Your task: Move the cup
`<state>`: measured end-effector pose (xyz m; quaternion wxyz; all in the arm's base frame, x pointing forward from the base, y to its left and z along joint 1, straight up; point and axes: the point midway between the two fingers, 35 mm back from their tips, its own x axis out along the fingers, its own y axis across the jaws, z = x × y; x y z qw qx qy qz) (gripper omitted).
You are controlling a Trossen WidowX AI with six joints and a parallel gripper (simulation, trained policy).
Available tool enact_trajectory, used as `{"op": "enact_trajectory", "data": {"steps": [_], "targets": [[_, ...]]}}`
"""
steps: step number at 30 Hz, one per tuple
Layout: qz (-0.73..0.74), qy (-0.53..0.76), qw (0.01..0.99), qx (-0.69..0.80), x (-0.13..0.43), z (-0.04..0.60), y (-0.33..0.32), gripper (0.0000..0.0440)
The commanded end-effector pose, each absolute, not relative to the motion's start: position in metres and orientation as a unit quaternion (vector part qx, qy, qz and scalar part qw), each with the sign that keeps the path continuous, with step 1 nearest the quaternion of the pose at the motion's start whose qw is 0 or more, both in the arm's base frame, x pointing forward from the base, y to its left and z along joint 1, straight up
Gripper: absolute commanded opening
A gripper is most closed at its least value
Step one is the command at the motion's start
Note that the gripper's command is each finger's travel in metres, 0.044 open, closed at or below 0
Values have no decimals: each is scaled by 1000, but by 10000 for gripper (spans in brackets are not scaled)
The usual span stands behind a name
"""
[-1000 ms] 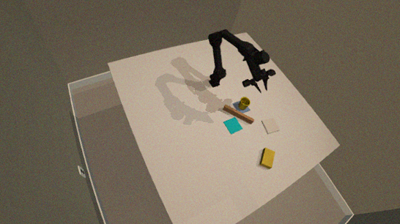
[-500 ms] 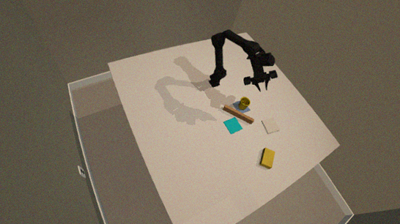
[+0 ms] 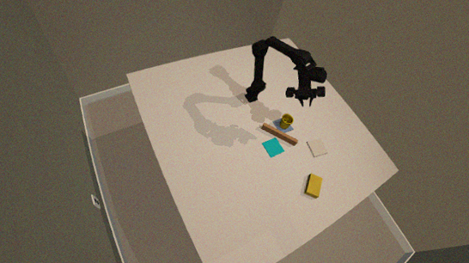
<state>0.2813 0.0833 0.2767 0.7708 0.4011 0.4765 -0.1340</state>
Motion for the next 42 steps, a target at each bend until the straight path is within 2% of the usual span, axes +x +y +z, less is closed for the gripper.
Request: {"op": "enact_trajectory", "data": {"steps": [1, 42], "targets": [[-147, 486, 760, 406, 280, 276, 85, 148], [-360, 619, 621, 318, 251, 173, 62, 167]]}}
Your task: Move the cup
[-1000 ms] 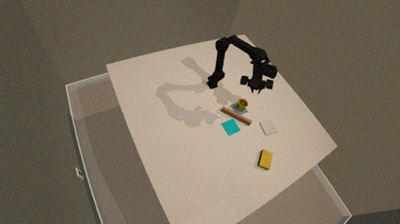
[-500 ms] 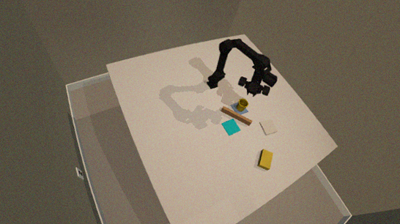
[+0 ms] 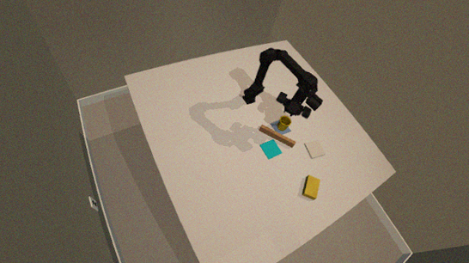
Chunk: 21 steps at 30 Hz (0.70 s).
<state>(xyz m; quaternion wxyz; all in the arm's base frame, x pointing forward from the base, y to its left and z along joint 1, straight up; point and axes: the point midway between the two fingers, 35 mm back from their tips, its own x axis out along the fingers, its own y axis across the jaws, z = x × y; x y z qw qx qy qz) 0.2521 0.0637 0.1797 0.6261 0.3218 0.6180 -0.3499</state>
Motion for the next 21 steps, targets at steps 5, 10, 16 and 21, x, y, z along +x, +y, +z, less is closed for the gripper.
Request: {"op": "enact_trajectory", "data": {"steps": [5, 10, 16, 21], "targets": [[-375, 623, 612, 311, 248, 160, 62, 172], [-387, 627, 605, 303, 245, 147, 61, 176], [-397, 630, 599, 294, 242, 131, 61, 180], [-400, 633, 597, 287, 239, 118, 62, 181]]}}
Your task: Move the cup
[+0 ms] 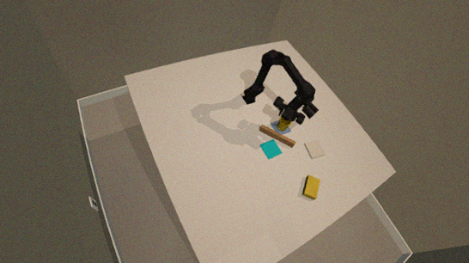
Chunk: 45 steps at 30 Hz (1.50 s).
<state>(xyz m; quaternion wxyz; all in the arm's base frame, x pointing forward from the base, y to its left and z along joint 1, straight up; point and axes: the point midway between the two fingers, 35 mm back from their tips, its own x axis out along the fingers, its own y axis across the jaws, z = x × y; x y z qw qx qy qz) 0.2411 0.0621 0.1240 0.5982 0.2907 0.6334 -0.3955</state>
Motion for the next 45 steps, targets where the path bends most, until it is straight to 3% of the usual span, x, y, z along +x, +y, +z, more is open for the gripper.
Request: {"op": "enact_trajectory", "data": {"steps": [1, 15, 22, 24, 45], "targets": [[-401, 634, 597, 285, 239, 115, 62, 181], [-386, 652, 602, 254, 234, 70, 62, 179], [-367, 654, 616, 243, 236, 62, 60, 36], [-364, 652, 619, 243, 237, 64, 60, 20], [-370, 601, 631, 323, 258, 118, 47, 27]]}}
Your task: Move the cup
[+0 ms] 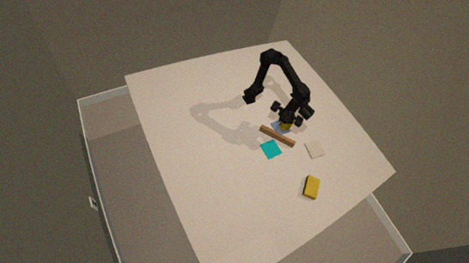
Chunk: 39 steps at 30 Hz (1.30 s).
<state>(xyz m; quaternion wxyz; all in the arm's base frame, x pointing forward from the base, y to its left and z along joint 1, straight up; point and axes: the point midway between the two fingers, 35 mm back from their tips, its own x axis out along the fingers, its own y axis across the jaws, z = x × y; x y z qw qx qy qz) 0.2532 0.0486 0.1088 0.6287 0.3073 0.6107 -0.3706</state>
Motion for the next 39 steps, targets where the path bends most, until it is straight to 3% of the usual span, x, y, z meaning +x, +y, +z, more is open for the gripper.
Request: {"op": "enact_trajectory", "data": {"steps": [1, 19, 39], "targets": [[-371, 598, 631, 327, 259, 121, 46, 27], [-389, 527, 643, 397, 297, 143, 6, 10], [-414, 476, 643, 435, 328, 114, -42, 0]]}}
